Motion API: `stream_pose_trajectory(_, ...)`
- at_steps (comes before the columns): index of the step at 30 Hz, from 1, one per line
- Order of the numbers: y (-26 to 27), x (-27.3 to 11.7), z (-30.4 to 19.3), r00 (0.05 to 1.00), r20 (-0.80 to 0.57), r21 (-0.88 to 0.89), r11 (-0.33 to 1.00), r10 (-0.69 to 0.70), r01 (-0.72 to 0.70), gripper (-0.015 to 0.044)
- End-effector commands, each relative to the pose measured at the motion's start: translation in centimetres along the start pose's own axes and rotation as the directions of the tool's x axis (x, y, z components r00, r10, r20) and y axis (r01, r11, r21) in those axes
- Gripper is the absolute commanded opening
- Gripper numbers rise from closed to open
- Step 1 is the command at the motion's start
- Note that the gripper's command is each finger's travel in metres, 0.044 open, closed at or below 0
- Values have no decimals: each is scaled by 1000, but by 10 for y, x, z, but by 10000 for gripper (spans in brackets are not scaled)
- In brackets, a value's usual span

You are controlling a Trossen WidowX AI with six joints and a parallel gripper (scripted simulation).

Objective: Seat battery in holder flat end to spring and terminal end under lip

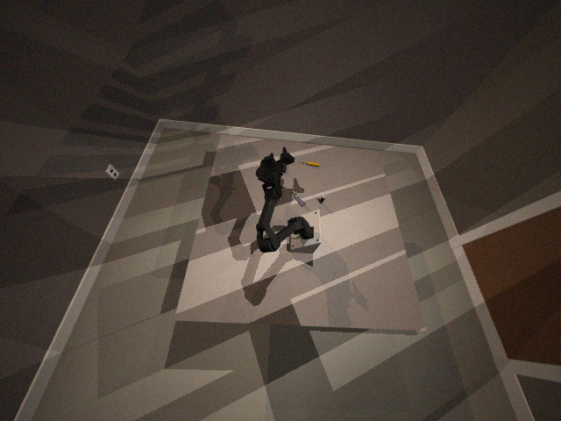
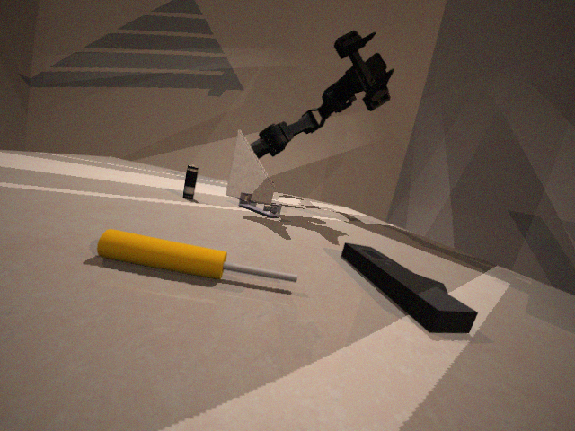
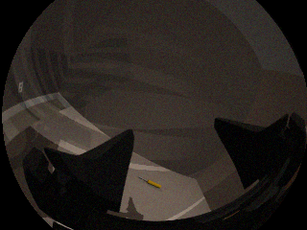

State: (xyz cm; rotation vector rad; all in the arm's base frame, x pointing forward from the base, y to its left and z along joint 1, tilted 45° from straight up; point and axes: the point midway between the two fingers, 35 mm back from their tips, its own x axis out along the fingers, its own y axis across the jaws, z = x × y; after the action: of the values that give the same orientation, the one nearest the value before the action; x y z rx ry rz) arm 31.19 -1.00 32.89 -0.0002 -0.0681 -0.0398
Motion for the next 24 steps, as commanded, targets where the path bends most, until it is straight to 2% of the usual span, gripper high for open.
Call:
stream_pose_trajectory(1,0,1,-1,1000,-5,0,1000,1,-1,374)
stream_pose_trajectory(4,-2,12,-18,996,-84,-2,1000,9,-9,295)
stream_pose_trajectory(8,-11,40,-71,950,-312,19,999,35,-30,190)
stream_pose_trajectory(11,-18,53,-113,877,-477,52,998,63,-43,111)
stream_pose_trajectory(15,-27,61,-171,724,-678,111,992,123,-65,6)
stream_pose_trajectory(20,-36,55,-239,484,-844,237,970,231,-51,0)
stream_pose_trajectory(24,-41,41,-287,281,-896,361,933,345,5,0)
